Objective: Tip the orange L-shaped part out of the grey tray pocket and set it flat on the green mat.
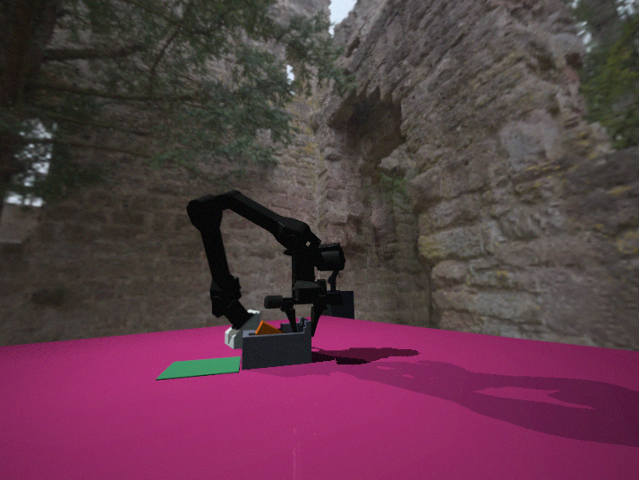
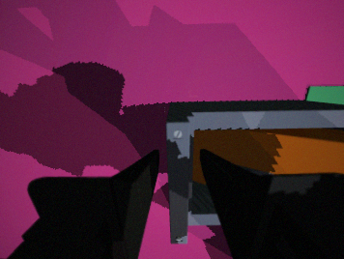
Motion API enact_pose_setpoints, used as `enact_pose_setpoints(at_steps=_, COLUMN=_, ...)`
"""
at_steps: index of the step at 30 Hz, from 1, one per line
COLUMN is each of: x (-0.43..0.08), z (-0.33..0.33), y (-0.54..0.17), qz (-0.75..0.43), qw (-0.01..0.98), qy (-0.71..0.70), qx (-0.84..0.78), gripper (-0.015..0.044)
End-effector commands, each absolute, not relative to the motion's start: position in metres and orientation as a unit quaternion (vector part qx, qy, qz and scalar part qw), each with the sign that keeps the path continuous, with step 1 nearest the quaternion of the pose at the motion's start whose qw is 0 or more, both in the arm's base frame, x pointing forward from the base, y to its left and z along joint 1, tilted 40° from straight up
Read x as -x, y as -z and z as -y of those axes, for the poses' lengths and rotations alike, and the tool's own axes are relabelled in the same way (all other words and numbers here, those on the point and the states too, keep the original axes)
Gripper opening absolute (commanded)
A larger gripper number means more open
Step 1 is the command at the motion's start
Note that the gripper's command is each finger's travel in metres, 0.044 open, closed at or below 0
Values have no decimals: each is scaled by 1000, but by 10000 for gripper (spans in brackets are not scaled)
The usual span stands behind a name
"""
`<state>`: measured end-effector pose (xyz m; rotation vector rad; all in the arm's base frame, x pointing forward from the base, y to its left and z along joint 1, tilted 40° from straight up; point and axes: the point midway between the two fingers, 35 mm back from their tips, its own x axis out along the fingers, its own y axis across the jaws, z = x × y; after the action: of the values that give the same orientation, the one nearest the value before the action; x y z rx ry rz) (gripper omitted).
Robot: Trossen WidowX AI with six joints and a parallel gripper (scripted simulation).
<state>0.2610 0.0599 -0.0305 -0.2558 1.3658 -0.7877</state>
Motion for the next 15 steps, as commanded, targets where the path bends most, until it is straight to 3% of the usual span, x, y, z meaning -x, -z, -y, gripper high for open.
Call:
enact_pose_setpoints(at_steps=1, x=-260, z=-55, y=35, qz=-612, qw=697, qy=354, qx=118, gripper=180)
enact_pose_setpoints(at_steps=15, x=-260, z=-51, y=39, qz=-612, qw=697, qy=354, qx=118, gripper=180)
